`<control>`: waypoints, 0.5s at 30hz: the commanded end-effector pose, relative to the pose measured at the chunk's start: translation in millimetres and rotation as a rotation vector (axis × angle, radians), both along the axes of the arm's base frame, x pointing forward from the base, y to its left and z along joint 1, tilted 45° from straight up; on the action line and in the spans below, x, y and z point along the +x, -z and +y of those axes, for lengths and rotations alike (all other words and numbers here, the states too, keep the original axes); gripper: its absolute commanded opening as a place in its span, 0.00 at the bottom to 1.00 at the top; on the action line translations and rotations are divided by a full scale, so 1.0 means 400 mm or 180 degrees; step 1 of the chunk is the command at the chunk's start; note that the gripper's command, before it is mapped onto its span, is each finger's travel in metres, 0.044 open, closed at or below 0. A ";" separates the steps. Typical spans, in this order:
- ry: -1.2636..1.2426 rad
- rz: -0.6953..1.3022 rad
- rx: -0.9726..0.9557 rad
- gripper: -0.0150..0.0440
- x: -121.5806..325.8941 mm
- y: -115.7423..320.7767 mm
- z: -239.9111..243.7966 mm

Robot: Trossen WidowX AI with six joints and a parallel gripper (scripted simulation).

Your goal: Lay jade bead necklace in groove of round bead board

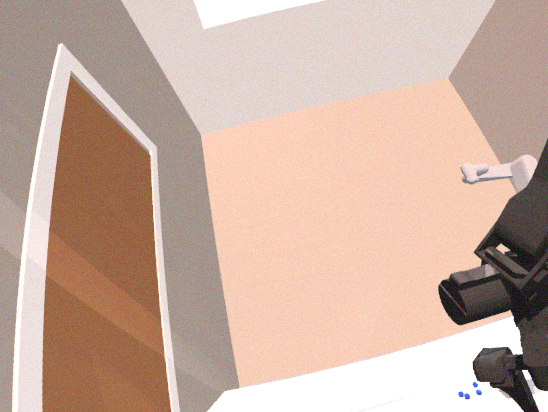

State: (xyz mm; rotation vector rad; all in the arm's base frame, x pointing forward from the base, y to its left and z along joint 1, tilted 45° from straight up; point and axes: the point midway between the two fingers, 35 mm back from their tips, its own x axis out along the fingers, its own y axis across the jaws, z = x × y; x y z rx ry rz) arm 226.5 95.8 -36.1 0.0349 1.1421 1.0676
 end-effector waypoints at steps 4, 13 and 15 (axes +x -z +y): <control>0.0385 0.0357 0.0010 0.73 0.023 -0.061 -0.040; 0.0445 0.0416 0.0012 0.46 0.025 -0.054 -0.030; 0.0444 0.0416 0.0013 0.46 0.025 -0.044 -0.019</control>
